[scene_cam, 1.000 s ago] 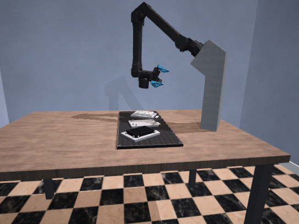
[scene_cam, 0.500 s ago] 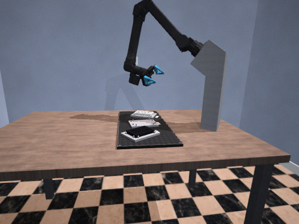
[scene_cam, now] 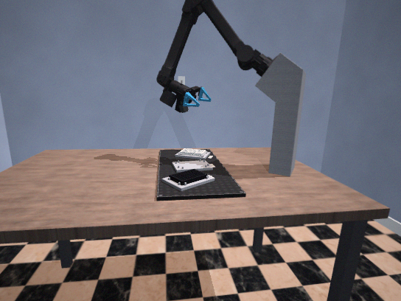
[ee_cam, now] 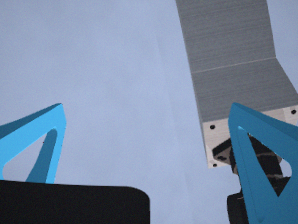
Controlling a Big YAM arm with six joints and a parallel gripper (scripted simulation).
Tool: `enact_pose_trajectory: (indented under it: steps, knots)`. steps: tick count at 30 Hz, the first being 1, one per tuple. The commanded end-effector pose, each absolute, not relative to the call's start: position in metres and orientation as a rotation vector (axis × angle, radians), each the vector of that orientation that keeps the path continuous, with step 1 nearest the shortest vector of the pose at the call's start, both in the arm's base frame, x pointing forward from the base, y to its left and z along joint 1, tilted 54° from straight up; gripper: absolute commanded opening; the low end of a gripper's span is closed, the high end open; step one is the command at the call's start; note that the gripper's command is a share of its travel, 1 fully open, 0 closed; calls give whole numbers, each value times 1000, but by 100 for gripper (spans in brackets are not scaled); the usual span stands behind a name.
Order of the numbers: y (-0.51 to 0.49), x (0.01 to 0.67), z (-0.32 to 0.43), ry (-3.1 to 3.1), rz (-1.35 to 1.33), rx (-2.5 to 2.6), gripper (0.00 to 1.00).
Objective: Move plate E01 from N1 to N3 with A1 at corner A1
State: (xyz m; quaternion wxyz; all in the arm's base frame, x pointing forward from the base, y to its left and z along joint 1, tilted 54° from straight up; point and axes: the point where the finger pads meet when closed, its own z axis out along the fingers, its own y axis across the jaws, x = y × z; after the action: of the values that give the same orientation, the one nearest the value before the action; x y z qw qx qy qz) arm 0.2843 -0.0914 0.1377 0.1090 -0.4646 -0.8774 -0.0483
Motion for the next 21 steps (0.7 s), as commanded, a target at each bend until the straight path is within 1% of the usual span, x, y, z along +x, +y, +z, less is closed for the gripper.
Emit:
enact_pose_trajectory:
  steps: [1, 16, 18, 21]
  knots:
    - [-85, 291, 151, -2697, -151, -1262, 100]
    - [-42, 320, 190, -3107, -89, -647, 100]
    - [-42, 320, 190, -3107, -89, -647, 100]
    - [-32, 329, 206, -3187, -75, -511, 100]
